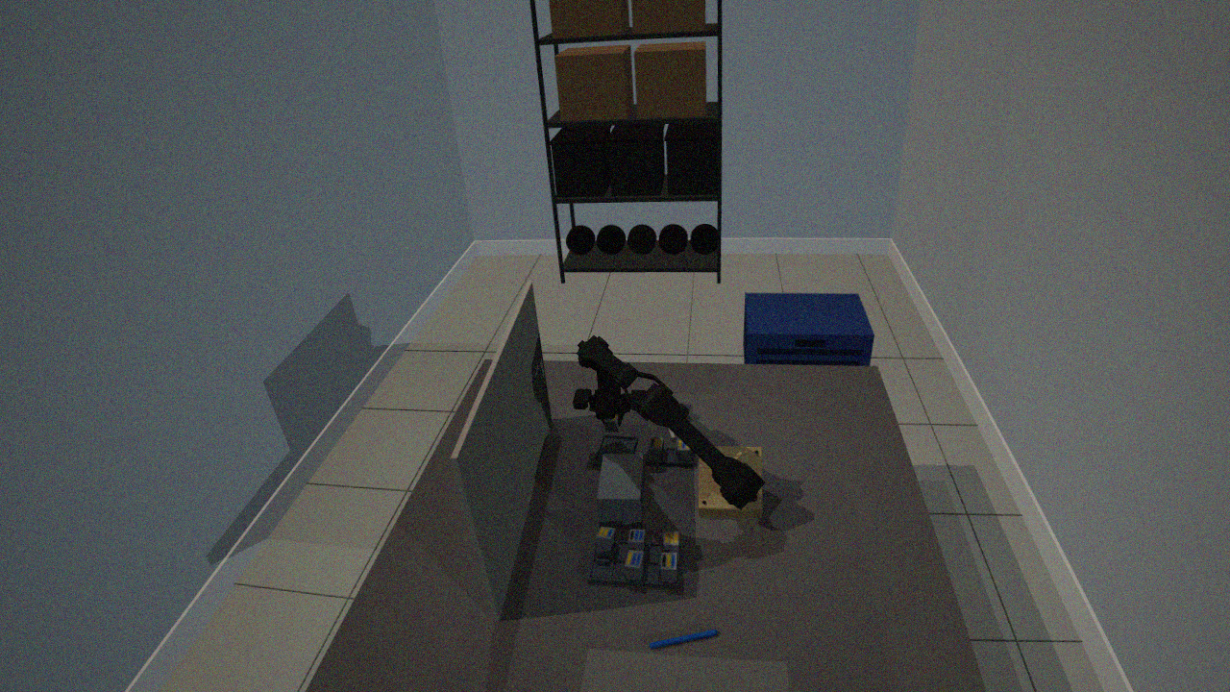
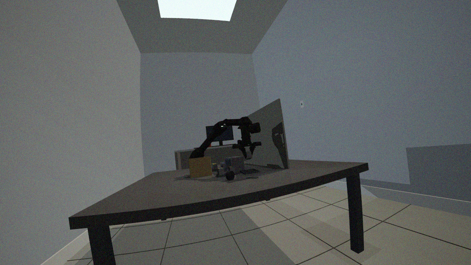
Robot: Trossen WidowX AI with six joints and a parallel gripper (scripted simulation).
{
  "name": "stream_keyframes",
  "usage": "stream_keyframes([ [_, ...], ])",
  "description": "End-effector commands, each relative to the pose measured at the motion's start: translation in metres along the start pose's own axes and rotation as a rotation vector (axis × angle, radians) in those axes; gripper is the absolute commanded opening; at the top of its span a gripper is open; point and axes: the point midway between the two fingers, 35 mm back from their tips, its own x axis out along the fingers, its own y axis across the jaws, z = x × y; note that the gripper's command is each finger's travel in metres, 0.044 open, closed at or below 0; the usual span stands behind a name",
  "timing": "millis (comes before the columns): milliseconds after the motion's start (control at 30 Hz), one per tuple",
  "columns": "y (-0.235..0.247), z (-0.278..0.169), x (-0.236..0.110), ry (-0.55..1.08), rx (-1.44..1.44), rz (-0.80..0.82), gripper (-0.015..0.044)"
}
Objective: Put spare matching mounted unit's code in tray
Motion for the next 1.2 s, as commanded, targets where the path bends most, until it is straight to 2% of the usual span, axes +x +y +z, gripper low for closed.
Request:
stream_keyframes([
  [0, 0.0, 0.001, 0.004, -0.006, 0.005, -0.002, 0.0],
  [1167, 0.0, 0.001, 0.03, -0.007, 0.004, -0.003, 0.0],
])
